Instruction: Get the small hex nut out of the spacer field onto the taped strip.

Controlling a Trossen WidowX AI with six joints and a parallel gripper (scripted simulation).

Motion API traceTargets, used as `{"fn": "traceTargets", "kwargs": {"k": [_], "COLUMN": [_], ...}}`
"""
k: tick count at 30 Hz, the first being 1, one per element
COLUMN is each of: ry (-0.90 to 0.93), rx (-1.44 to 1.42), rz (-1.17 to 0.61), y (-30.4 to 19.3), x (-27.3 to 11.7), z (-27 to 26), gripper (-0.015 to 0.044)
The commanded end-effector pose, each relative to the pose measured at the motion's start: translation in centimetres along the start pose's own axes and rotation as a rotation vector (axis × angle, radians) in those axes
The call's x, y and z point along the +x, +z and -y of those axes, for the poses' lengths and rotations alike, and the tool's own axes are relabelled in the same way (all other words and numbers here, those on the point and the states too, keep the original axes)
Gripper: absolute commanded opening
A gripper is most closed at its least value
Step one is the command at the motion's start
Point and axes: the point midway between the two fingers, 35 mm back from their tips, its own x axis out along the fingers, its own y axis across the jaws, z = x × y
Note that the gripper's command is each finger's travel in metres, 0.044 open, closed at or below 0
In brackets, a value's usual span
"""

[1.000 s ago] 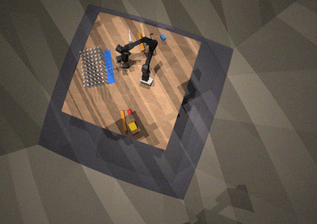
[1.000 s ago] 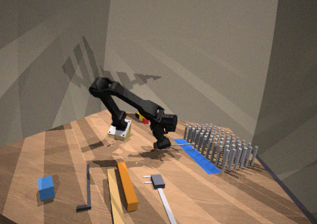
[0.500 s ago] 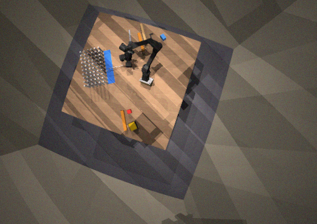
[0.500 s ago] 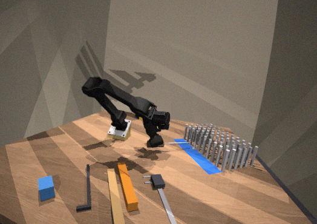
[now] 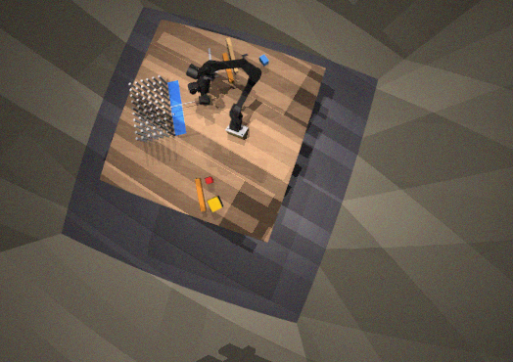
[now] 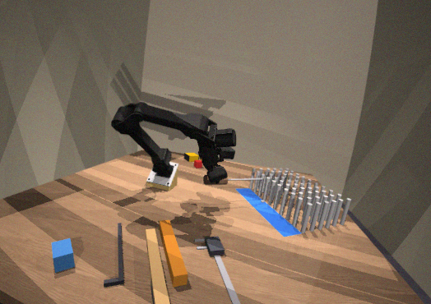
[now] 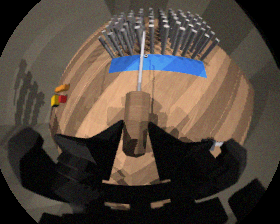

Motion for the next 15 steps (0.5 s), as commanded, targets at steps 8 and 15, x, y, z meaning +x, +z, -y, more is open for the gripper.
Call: {"fn": "traceTargets", "kwargs": {"k": [8,15], "ry": [-0.005,0.010], "rx": [-0.003,-0.023], "rz": [-0.001,0.012], "y": [2.0,3.2], "x": [-4.8,-3.9], "z": [-1.6,-2.3], "gripper": [0.0000,0.0000]}}
